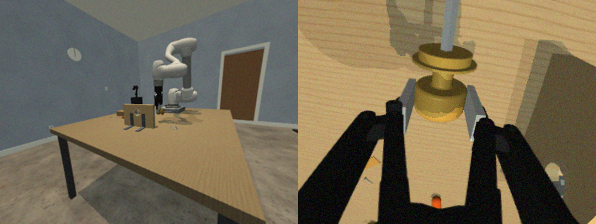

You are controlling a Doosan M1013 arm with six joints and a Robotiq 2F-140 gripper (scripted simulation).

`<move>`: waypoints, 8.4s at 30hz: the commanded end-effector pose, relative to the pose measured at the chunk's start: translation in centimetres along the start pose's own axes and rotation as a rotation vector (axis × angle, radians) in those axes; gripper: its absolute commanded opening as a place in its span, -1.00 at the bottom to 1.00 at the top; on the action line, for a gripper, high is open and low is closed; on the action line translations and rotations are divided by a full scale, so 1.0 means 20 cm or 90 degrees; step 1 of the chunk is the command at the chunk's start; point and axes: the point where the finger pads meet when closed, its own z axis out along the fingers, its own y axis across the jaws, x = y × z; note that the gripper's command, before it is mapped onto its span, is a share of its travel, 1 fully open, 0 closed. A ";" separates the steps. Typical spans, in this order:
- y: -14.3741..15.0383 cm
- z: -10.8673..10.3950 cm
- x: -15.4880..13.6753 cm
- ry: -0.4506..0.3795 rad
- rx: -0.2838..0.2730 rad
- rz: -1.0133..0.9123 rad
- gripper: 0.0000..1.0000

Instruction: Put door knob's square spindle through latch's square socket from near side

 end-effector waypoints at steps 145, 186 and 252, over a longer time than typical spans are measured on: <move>0.14 -0.07 -0.58 0.018 0.012 0.944 -0.16; 0.14 -0.07 -0.58 0.018 0.012 0.944 -0.16; 0.19 -0.08 -0.58 0.018 0.012 0.944 -0.16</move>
